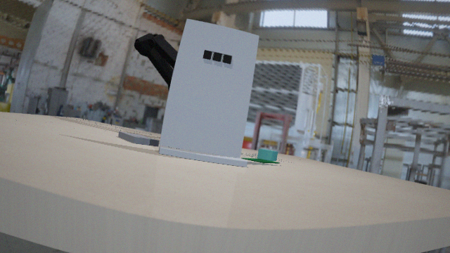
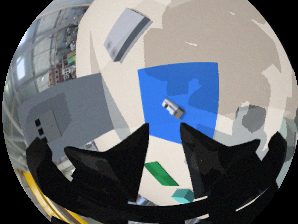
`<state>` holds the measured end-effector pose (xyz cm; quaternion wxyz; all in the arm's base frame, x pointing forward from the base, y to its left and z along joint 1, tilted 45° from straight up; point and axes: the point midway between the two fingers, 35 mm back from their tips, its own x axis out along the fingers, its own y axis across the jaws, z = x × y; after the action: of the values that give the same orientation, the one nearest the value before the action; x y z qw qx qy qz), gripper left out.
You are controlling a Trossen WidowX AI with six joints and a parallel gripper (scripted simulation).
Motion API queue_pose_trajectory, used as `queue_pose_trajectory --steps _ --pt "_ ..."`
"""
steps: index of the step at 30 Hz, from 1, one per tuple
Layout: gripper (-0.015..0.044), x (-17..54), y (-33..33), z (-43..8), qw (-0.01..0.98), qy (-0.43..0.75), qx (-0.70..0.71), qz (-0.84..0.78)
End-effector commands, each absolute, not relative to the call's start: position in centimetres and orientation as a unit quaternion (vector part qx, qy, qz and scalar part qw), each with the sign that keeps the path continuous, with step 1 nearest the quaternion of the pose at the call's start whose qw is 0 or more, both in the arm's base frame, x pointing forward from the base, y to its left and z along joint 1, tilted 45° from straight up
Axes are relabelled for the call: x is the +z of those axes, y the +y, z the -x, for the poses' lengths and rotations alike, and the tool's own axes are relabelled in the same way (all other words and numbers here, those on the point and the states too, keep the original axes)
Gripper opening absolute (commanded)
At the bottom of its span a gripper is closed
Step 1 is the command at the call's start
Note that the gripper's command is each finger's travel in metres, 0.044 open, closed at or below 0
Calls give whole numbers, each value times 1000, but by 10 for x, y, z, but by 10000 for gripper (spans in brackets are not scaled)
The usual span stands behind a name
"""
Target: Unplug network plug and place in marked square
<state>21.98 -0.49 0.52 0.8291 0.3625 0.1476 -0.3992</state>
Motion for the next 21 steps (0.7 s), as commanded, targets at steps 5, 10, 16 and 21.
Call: queue_pose_trajectory --steps 5,10,16,21 --pt "156 10 2 -221 828 146 -398 -367" --pt "156 12 6 -221 827 147 -399 -368" --pt "156 15 10 -221 827 148 -399 -368" --pt "156 18 13 -221 826 149 -399 -368"
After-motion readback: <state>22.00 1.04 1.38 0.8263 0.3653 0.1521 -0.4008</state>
